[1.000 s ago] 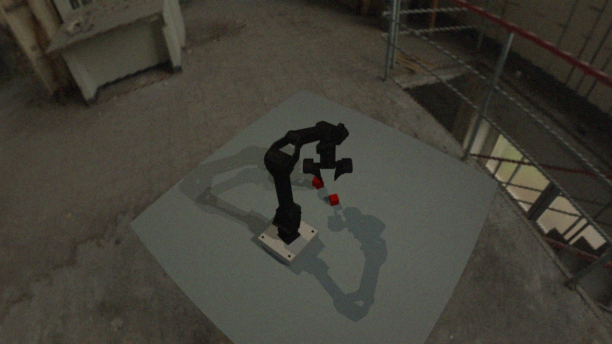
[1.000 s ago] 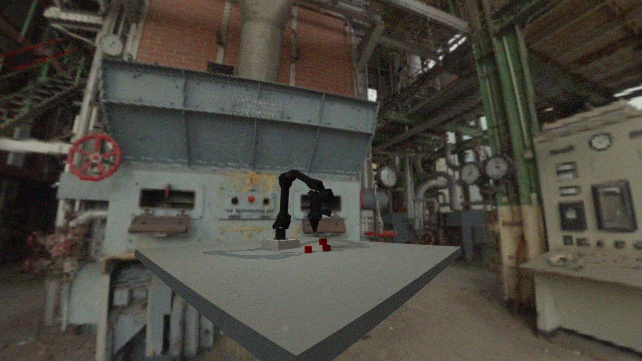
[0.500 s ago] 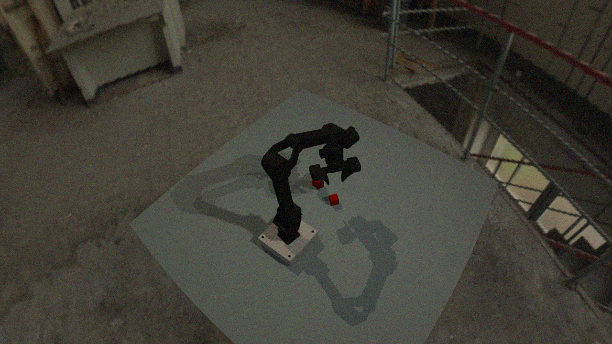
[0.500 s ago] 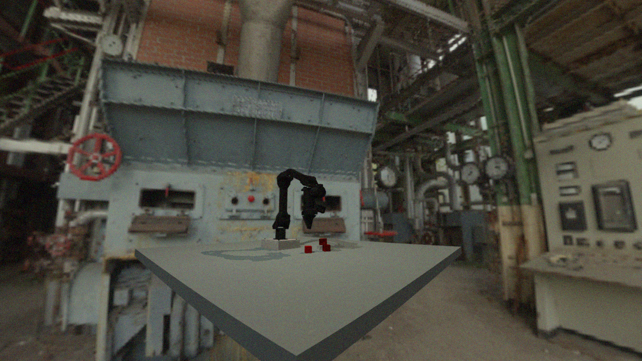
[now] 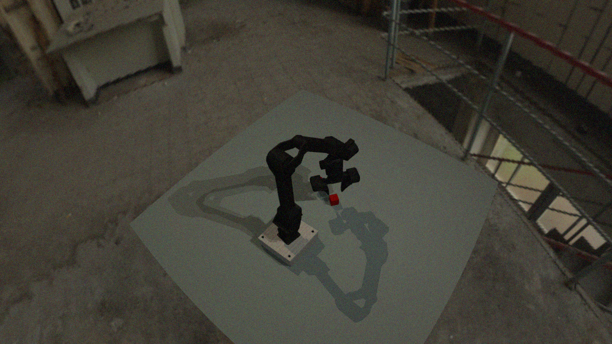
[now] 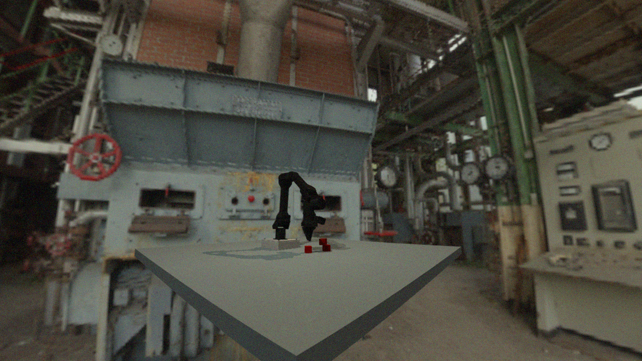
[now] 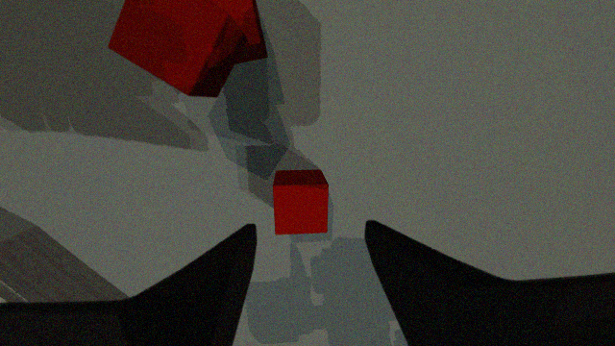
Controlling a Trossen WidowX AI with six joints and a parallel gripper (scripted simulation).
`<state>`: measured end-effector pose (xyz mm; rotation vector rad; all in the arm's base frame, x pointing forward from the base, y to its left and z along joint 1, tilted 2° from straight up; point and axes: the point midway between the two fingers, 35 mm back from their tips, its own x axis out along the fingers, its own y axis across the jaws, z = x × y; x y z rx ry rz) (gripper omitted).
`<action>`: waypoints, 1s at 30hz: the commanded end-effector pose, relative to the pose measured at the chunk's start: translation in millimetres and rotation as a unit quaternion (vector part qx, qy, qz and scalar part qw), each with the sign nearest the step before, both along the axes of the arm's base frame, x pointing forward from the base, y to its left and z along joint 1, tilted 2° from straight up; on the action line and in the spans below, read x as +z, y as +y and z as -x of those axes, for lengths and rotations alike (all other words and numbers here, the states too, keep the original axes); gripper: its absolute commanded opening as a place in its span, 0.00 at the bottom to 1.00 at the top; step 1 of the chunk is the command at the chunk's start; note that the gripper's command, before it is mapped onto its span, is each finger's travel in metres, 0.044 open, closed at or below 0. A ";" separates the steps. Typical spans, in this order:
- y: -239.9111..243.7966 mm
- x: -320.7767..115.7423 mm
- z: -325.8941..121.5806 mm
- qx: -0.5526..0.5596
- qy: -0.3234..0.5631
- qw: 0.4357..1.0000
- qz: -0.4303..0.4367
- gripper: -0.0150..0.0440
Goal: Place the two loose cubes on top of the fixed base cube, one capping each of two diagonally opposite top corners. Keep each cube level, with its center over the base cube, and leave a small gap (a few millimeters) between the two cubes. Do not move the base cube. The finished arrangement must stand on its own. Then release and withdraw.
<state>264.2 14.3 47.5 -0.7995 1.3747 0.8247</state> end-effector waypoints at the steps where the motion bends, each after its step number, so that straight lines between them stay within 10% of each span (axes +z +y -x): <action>1: 0.0 -12.0 3.7 0.002 0.008 1.000 0.001 0.70; 26: 0.9 -44.7 3.7 0.002 0.009 1.000 0.001 0.70; 30: 0.9 -44.7 3.7 0.002 0.009 1.000 0.001 0.53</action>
